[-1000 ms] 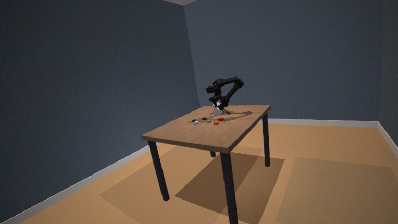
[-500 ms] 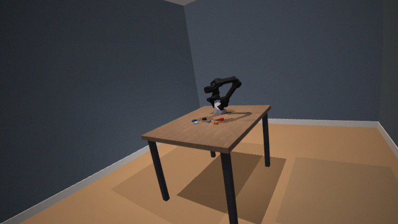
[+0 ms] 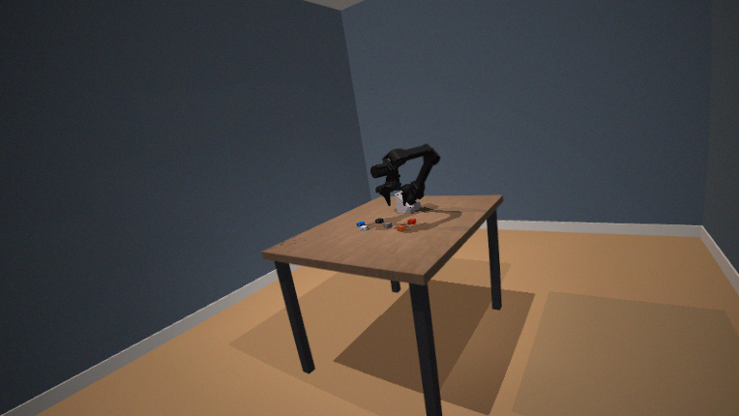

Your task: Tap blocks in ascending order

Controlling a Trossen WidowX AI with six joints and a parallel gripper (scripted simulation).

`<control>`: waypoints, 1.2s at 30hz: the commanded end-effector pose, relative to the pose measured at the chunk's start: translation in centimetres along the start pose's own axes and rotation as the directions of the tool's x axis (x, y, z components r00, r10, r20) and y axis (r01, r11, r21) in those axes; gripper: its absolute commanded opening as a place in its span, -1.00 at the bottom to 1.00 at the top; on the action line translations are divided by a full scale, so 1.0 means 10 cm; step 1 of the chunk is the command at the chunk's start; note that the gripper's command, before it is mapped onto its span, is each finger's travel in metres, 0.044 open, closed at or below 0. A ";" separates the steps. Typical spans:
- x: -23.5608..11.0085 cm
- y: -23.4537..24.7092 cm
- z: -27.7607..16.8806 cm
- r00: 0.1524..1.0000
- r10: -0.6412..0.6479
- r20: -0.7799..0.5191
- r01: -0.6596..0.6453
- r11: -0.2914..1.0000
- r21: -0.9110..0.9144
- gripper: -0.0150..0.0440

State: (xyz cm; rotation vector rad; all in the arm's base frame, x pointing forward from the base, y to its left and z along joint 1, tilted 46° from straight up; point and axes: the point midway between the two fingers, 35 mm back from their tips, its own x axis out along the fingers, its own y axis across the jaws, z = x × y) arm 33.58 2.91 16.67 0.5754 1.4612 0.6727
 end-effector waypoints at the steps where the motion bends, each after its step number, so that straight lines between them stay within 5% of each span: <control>1: 0.01 -0.01 0.02 1.000 0.006 -0.001 -0.006 1.000 0.008 0.86; 11: 0.01 -0.04 0.03 1.000 0.005 -0.001 -0.005 1.000 0.008 0.86; 23: 0.01 -1.93 0.14 1.000 -0.003 0.000 0.003 1.000 0.006 0.86; 36: 0.01 -1.96 0.13 1.000 -0.002 0.000 0.002 1.000 0.006 0.86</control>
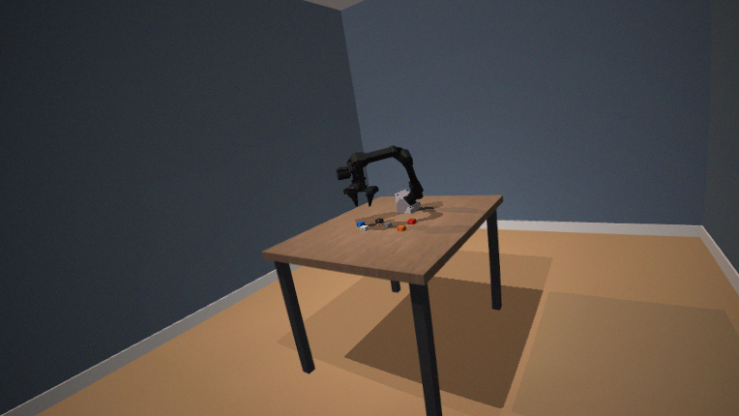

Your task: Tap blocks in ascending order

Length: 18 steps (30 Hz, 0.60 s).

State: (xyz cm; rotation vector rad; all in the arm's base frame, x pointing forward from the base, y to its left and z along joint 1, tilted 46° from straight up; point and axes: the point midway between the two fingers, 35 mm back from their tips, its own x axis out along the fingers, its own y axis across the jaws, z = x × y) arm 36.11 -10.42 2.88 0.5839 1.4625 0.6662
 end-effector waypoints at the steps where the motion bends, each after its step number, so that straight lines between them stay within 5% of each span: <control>1: 0.01 -0.03 0.00 1.000 -0.003 -0.002 0.003 1.000 -0.003 0.86; 18: -0.02 0.34 -0.27 1.000 -0.012 -0.021 0.013 1.000 0.021 0.86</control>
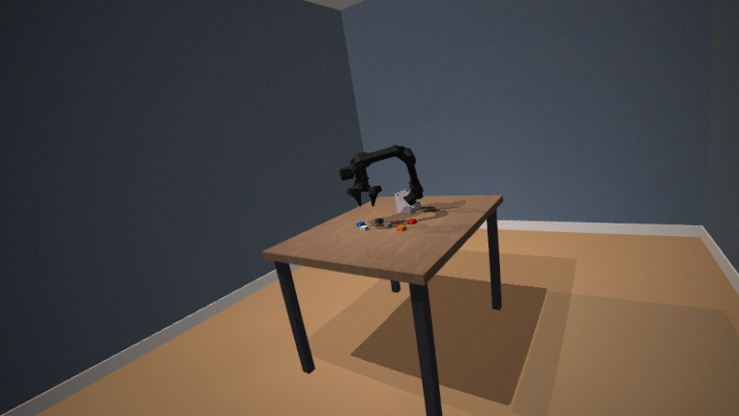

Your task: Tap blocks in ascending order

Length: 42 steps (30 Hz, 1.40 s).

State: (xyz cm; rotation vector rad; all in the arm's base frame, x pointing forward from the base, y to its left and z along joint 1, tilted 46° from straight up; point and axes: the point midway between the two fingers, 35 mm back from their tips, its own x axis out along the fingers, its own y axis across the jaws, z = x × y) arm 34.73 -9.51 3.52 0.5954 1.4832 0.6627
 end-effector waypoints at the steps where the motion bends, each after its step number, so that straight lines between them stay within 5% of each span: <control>1: -0.03 0.31 -0.20 1.000 -0.015 -0.005 0.015 1.000 0.004 0.86; 10: 0.00 0.68 -0.48 1.000 -0.002 0.010 0.002 1.000 -0.017 0.86; 18: 0.79 0.68 -0.47 1.000 0.000 0.011 0.000 1.000 -0.018 0.15; 25: 0.81 0.68 -0.47 1.000 0.000 0.011 0.000 1.000 -0.018 -0.42; 42: 0.93 0.68 -0.47 1.000 0.000 0.011 0.000 1.000 -0.018 -0.42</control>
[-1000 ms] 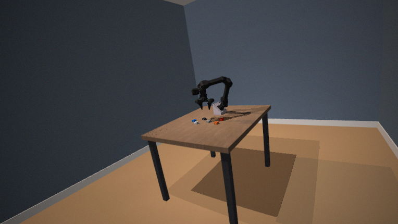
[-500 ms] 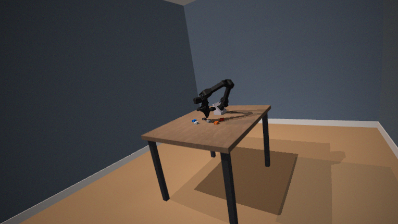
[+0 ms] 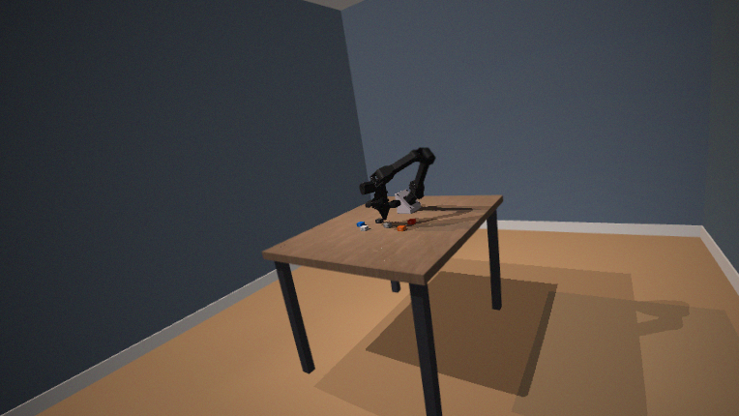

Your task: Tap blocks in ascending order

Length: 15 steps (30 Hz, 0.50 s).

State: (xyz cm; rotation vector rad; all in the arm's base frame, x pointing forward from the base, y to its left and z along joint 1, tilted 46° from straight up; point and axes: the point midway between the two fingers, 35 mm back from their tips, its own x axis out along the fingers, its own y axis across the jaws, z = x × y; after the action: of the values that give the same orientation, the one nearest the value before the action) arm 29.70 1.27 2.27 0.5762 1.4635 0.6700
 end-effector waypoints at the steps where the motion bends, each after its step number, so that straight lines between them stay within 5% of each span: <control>1: 0.07 0.01 -0.01 1.000 0.006 -0.001 -0.006 1.000 0.005 -0.42; 15: 0.24 0.01 -0.01 1.000 0.007 -0.001 -0.007 1.000 0.005 -0.42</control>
State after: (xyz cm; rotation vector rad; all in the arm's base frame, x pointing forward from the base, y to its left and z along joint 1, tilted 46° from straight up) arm 29.67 2.82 0.96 0.5734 1.4601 0.6713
